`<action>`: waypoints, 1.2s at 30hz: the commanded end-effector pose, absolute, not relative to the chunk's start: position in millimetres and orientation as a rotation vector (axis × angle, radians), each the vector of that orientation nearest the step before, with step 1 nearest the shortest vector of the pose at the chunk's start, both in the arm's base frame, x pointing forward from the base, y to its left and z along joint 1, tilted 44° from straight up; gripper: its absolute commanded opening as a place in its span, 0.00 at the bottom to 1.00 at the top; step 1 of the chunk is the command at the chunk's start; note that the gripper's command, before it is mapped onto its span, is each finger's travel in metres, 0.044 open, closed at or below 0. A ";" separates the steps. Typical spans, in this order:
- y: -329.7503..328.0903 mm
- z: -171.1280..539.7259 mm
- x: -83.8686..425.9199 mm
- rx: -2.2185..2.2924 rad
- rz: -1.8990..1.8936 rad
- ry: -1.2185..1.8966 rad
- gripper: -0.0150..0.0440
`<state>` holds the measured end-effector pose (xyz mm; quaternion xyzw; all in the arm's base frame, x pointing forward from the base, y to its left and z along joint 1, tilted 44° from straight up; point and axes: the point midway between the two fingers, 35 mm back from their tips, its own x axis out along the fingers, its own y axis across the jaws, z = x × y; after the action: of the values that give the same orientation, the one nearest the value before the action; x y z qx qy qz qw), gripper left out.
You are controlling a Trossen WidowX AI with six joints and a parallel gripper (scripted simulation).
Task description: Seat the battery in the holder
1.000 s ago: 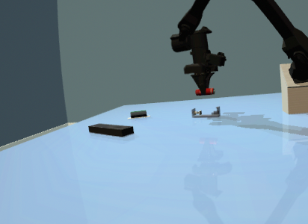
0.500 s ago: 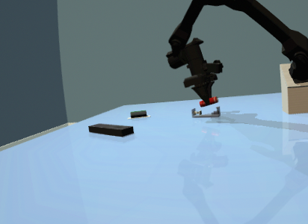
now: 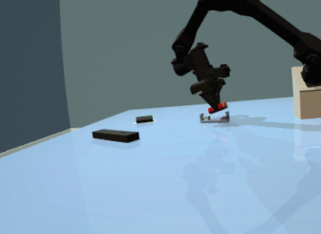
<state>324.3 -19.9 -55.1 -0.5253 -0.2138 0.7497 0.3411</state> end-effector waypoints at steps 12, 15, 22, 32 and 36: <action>-17.0 -60.9 327.7 -1.294 2.021 -0.600 0.37; -16.4 -61.8 328.3 -1.279 2.032 -0.608 0.37; -14.9 -63.7 329.6 -1.244 2.059 -0.625 0.37; -12.7 -66.2 331.1 -1.192 2.096 -0.650 0.37; -11.8 -67.2 331.5 -1.171 2.110 -0.659 0.37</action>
<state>331.7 -12.4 -65.0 -0.4528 -0.2450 0.7953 0.3201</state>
